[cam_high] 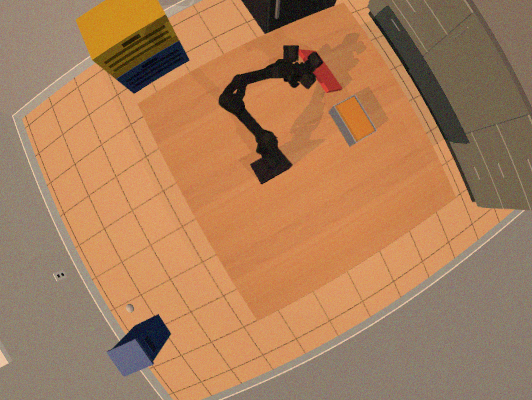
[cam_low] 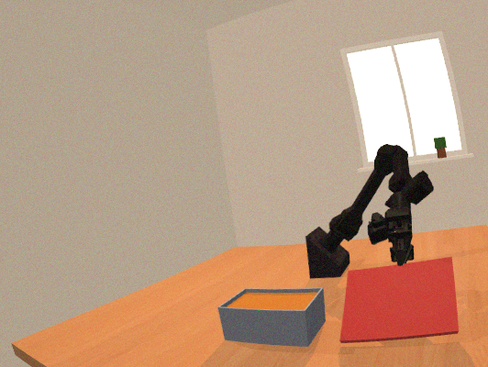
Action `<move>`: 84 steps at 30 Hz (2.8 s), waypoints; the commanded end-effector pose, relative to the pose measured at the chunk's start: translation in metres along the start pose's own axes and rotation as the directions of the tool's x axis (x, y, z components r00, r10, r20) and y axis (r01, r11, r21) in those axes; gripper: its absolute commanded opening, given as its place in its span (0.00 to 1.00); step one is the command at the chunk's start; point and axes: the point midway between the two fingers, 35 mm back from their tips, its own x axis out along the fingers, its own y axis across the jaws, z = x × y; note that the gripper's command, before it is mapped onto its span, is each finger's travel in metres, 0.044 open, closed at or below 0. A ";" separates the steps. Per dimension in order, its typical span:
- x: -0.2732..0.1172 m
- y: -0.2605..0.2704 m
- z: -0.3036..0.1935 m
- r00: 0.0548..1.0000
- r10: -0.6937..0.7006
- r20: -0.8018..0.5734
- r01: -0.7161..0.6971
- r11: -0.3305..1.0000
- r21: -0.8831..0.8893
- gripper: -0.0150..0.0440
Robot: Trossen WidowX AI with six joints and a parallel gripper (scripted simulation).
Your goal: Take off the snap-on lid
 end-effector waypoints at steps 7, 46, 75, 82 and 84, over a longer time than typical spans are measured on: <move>0.005 -0.003 0.001 1.000 0.014 0.003 -0.014 1.000 0.004 0.25; 0.025 -0.026 0.000 1.000 0.014 0.001 -0.014 1.000 0.005 0.25; 0.040 -0.044 0.000 1.000 0.014 0.001 -0.014 1.000 0.006 0.25; 0.043 -0.048 0.000 1.000 0.014 0.001 -0.014 1.000 0.007 0.25; 0.041 -0.045 -0.001 1.000 0.015 0.000 -0.015 1.000 0.005 0.30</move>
